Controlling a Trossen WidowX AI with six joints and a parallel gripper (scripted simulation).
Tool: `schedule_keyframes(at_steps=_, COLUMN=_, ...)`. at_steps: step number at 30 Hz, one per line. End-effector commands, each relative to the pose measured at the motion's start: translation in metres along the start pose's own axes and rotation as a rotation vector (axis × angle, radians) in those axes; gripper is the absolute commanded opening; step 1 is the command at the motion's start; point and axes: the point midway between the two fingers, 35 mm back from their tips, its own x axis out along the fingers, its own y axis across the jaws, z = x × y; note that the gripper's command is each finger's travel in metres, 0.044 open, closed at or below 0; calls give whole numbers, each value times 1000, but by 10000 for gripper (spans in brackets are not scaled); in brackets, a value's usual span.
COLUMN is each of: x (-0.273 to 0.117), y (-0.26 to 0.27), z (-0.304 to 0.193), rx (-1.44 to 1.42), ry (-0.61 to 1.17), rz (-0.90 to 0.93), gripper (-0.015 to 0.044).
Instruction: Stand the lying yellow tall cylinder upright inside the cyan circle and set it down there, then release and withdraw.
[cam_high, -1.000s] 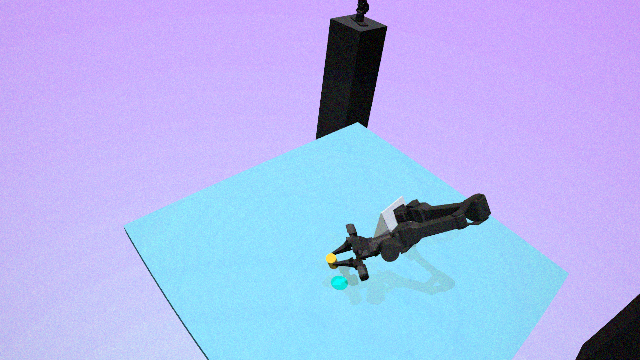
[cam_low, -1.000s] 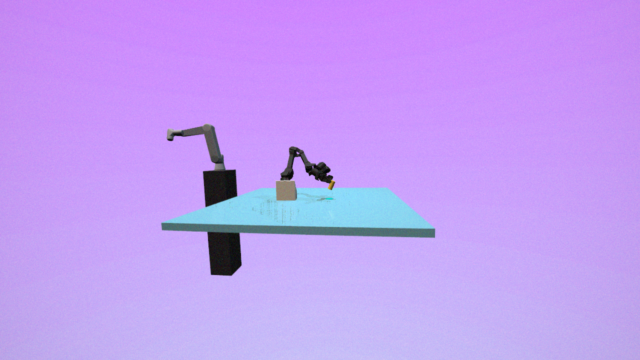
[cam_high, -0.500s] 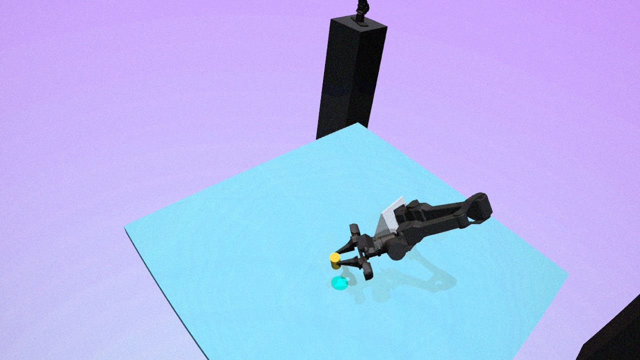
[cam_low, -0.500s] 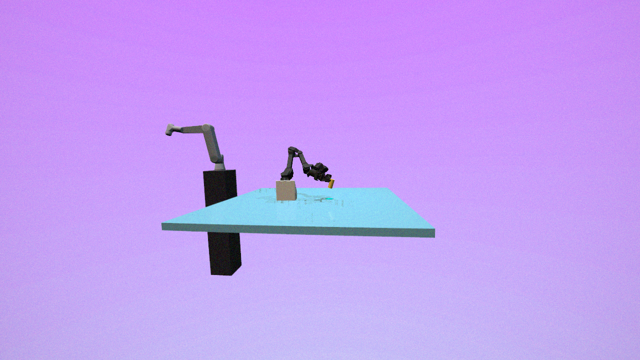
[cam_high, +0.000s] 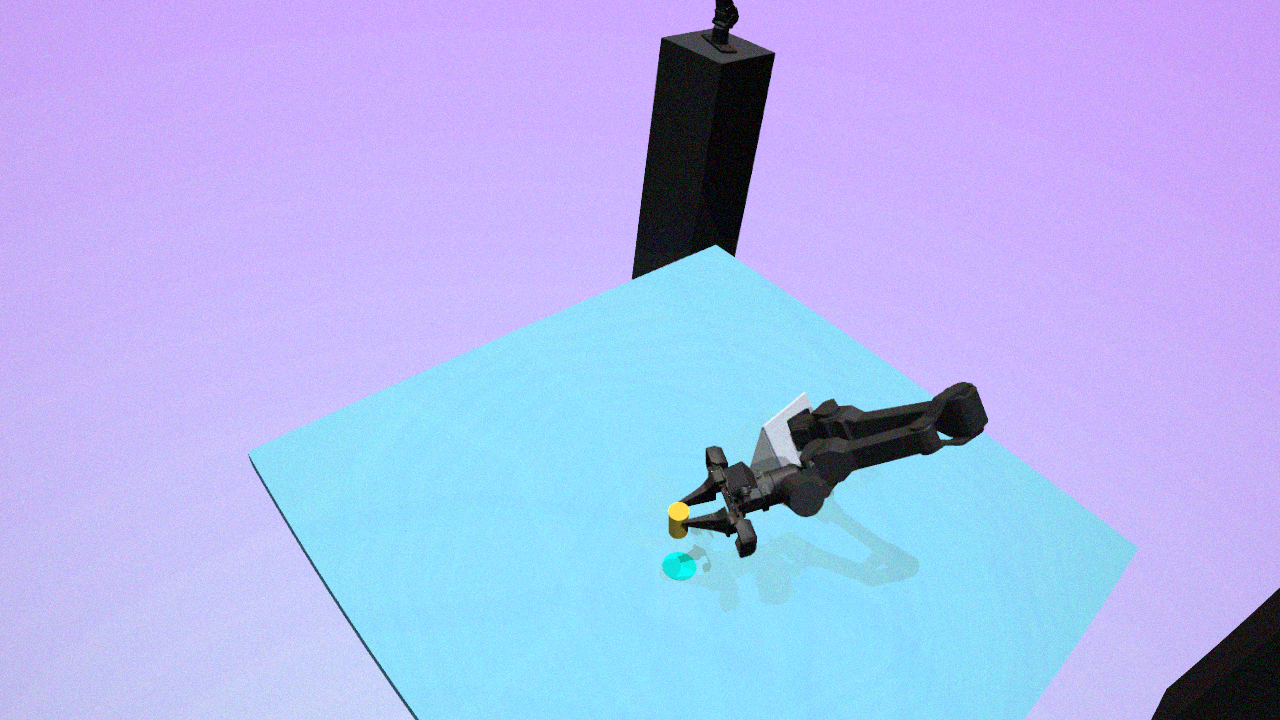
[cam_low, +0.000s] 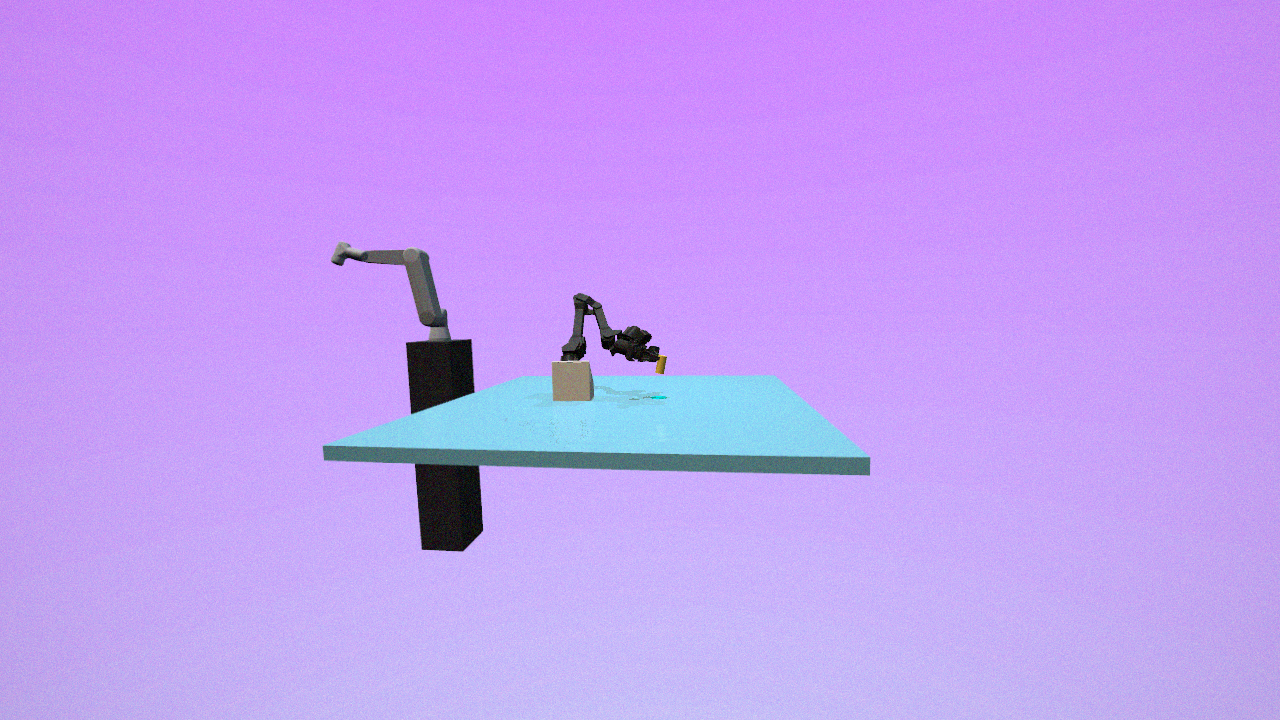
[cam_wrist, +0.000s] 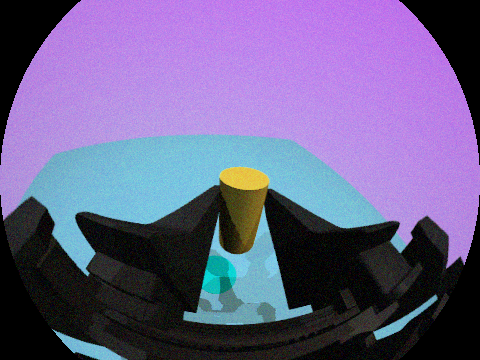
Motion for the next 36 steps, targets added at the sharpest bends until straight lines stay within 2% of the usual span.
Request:
schedule_keyframes(at_steps=1, x=-5, y=0, z=2, rx=22, ry=-30, rz=9, gripper=105)
schedule_keyframes(at_steps=18, x=-23, y=1, z=9, rx=104, ry=-127, rz=63, gripper=105)
schedule_keyframes(at_steps=36, x=-23, y=1, z=9, rx=107, ry=-131, rz=65, gripper=105)
